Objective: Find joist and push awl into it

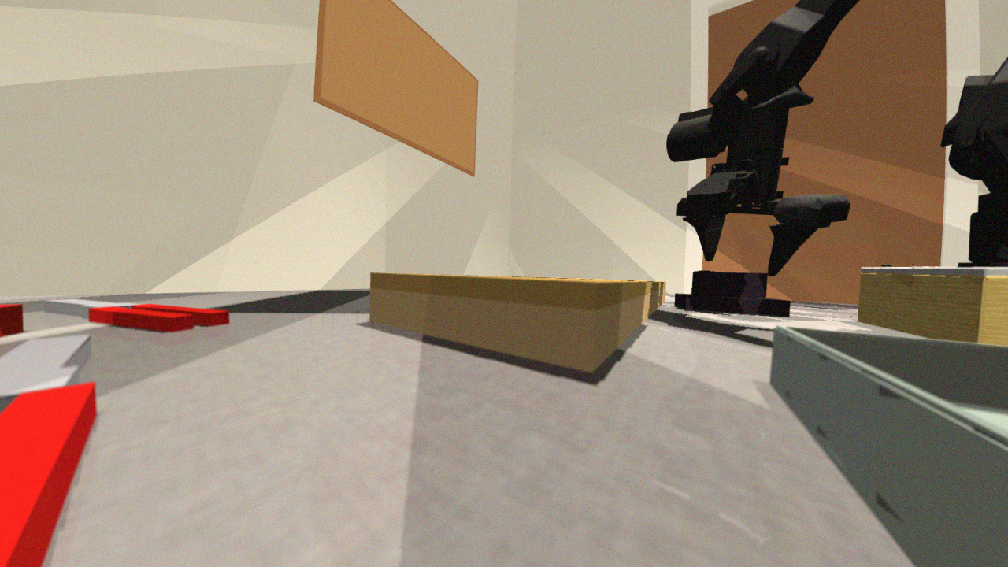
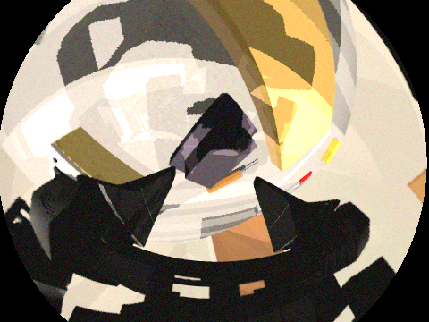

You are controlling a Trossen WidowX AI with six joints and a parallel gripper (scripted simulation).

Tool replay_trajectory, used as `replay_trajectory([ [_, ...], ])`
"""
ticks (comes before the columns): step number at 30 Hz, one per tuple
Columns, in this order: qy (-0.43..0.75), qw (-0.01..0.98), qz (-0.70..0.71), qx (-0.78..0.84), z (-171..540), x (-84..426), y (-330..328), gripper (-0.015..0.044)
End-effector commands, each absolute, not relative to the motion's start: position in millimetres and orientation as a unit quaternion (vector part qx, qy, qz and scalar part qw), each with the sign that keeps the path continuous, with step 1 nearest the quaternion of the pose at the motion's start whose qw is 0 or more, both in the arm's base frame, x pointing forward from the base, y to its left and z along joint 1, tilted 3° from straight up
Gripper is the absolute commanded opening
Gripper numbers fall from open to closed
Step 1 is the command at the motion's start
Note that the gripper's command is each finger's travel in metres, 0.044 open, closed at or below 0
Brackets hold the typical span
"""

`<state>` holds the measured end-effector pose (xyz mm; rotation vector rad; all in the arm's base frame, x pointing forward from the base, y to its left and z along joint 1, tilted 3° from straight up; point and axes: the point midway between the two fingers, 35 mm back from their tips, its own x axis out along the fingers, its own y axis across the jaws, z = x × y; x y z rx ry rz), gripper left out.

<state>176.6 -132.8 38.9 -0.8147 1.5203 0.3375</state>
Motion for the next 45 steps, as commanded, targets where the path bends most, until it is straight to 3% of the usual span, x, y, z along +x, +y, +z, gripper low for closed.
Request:
replay_trajectory([
  [1, 0.609, 0.779, 0.092, -0.115, 43.8, 185.1, -137.2, 0.0440],
  [4, 0.580, 0.810, 0.072, -0.042, 50.0, 188.4, -141.0, 0.0440],
  [45, 0.580, 0.810, 0.073, -0.041, 6.2, 190.9, -140.2, 0.0440],
])
